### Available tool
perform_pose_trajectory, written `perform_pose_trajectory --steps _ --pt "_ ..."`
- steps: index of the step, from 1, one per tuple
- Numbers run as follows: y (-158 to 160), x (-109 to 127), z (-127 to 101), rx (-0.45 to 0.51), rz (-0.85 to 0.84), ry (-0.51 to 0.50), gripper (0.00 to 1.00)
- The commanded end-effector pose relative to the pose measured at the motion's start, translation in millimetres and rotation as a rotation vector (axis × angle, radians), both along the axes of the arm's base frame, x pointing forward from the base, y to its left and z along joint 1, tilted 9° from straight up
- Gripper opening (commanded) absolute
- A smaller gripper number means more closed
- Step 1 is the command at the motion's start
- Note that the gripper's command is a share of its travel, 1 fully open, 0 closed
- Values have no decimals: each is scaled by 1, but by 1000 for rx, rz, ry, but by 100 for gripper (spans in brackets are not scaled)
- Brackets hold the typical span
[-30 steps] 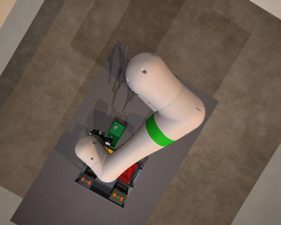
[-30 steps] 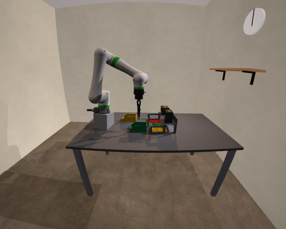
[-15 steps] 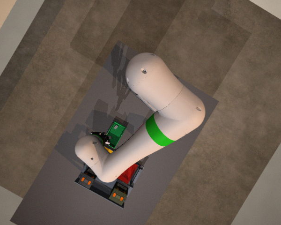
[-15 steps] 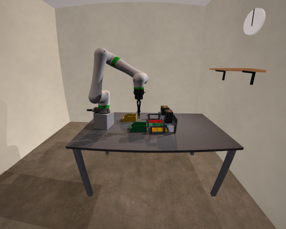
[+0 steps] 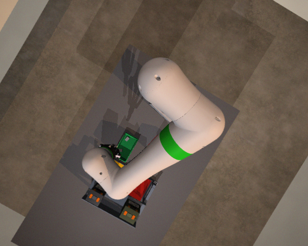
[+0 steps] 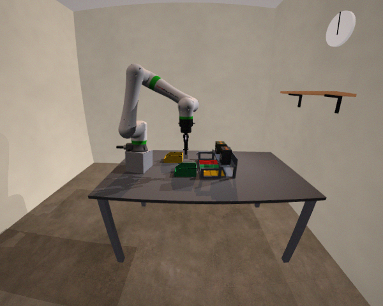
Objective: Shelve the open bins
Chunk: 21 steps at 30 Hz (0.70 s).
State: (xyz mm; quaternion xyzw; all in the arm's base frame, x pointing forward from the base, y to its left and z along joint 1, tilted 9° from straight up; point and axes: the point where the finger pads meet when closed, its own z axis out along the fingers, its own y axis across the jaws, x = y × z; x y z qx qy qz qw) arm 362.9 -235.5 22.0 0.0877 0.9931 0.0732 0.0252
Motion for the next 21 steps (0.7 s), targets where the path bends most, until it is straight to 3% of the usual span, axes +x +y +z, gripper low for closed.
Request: perform_pose_trajectory --steps 1,6,7,21 --pt "0 0 0 0 0 0 0" --pt "0 0 0 0 0 0 0" --pt "0 0 0 0 0 0 15" --pt "0 0 0 0 0 0 15"
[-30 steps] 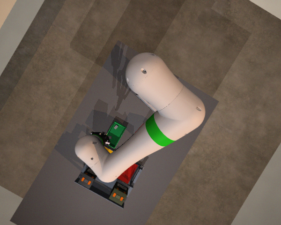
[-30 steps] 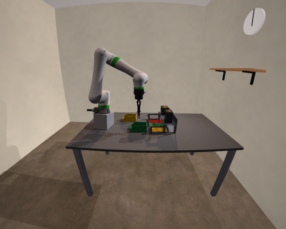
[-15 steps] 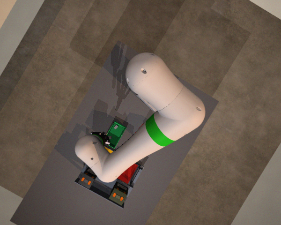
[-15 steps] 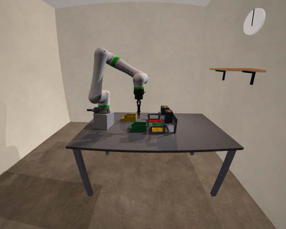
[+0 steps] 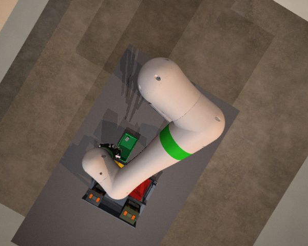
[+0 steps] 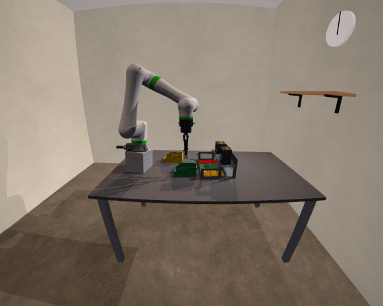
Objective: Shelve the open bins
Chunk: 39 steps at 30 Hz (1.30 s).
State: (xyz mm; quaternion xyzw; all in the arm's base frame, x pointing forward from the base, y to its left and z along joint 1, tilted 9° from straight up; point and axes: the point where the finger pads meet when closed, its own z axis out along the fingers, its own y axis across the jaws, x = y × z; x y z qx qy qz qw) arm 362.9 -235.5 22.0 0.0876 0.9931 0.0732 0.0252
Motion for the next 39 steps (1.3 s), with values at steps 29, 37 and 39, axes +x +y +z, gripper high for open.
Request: perform_pose_trajectory --steps 29,37,39 --pt "0 0 -1 0 0 0 15" --pt "1 1 -8 0 0 0 15" --pt "1 1 -11 0 0 0 15"
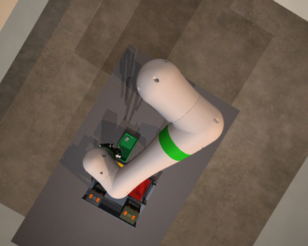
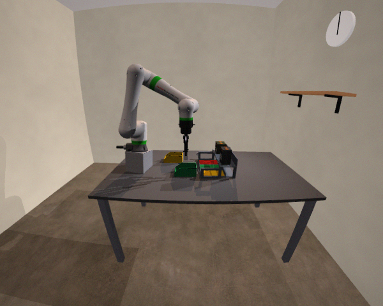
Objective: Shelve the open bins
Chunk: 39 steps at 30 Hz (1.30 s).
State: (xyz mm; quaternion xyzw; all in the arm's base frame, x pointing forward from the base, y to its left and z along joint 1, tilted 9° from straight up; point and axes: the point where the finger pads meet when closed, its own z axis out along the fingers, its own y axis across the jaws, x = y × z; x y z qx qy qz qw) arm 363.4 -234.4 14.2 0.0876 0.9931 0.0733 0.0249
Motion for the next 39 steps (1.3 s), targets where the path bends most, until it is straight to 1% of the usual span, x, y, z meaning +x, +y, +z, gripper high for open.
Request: perform_pose_trajectory --steps 1,5,7,22,39 --pt "1 1 -5 0 0 0 15" --pt "1 1 -12 0 0 0 15" --pt "1 1 -12 0 0 0 15" --pt "6 3 -43 0 0 0 15" --pt "8 4 -59 0 0 0 15"
